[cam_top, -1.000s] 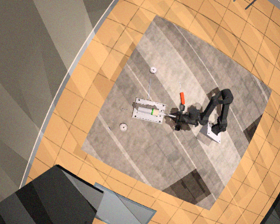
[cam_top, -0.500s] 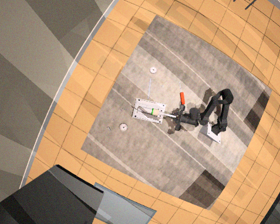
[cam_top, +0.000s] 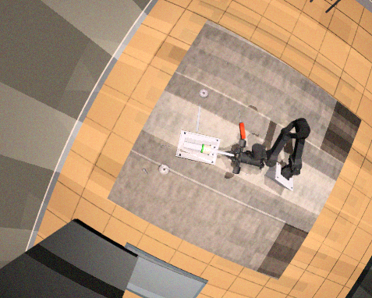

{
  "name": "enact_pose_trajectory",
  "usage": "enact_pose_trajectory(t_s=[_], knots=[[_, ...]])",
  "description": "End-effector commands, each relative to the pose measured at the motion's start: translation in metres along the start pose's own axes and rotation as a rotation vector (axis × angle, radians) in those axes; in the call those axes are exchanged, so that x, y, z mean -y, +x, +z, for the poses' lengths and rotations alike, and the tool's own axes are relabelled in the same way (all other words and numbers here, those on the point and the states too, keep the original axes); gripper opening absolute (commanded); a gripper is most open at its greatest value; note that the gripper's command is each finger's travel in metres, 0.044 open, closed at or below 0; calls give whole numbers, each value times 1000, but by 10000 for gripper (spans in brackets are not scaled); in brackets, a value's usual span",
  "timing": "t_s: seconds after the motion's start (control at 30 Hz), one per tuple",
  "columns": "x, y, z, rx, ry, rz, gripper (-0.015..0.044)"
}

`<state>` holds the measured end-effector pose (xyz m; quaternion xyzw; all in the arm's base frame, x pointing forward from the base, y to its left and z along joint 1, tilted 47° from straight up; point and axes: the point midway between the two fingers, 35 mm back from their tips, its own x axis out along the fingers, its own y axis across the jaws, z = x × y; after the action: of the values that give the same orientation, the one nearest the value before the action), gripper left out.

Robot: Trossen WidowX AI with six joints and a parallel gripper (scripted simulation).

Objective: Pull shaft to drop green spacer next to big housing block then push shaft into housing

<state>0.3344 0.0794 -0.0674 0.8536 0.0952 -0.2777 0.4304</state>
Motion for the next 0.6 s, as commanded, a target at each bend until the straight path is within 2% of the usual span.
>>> enact_pose_trajectory(t_s=[0.0, 0.57], knots=[[0, -1, 1, 2, 3, 1, 0], [0, -2, 2, 2, 3, 1, 0]])
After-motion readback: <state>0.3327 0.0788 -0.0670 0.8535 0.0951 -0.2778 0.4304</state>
